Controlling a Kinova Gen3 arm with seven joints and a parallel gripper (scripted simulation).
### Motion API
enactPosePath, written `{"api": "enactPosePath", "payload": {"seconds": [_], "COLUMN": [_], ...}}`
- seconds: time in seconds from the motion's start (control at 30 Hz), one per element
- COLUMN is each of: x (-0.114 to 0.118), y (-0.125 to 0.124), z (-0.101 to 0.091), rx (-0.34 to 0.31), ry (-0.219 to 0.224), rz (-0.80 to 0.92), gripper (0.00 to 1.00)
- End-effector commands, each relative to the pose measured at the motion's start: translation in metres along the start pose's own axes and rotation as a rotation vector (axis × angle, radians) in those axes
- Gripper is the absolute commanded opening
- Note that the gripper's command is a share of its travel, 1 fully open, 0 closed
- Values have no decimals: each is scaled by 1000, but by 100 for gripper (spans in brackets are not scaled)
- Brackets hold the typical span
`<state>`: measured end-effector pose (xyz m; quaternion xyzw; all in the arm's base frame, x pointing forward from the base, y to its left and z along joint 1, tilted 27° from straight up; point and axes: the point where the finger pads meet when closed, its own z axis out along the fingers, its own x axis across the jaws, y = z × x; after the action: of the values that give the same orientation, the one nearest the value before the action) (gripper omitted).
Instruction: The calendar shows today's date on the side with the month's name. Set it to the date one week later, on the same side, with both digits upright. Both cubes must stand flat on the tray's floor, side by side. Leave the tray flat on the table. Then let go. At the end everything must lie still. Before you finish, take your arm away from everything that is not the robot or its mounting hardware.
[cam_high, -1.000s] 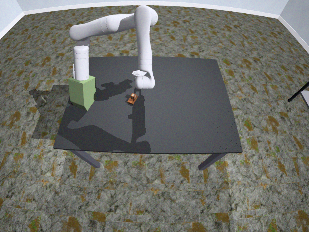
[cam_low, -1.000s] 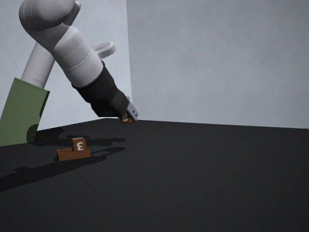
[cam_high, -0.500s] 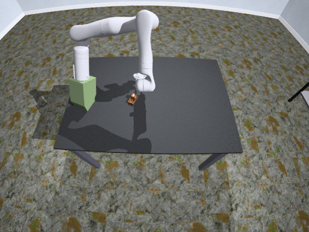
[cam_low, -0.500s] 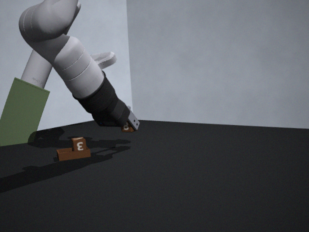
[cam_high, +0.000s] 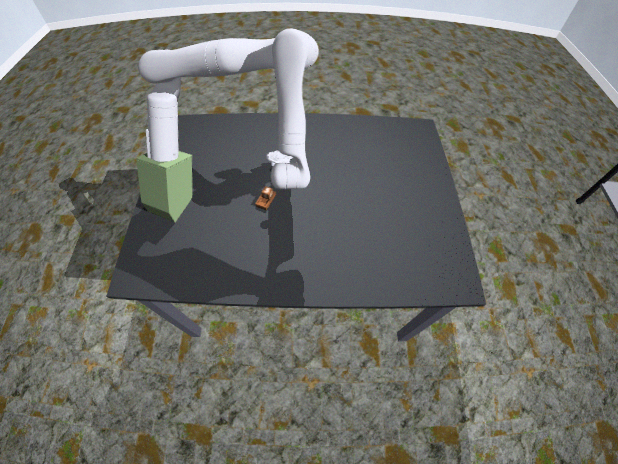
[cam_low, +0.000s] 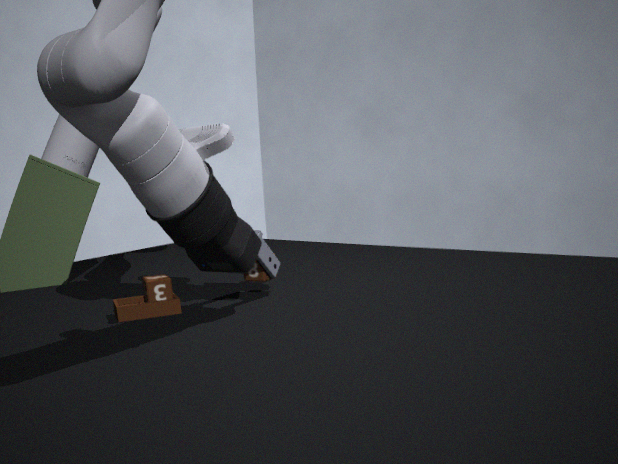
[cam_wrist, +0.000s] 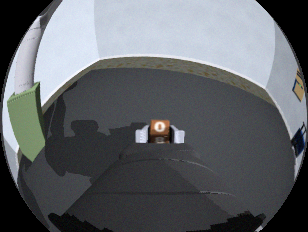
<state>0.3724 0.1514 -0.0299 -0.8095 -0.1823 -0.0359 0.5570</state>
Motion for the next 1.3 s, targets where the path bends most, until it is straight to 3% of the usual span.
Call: {"api": "enactPosePath", "payload": {"seconds": [0.0, 1.27], "x": [-1, -1], "y": [2, 7], "z": [3, 7], "rx": [2, 2], "ry": [-1, -1], "rz": [2, 2], "gripper": [57, 57]}}
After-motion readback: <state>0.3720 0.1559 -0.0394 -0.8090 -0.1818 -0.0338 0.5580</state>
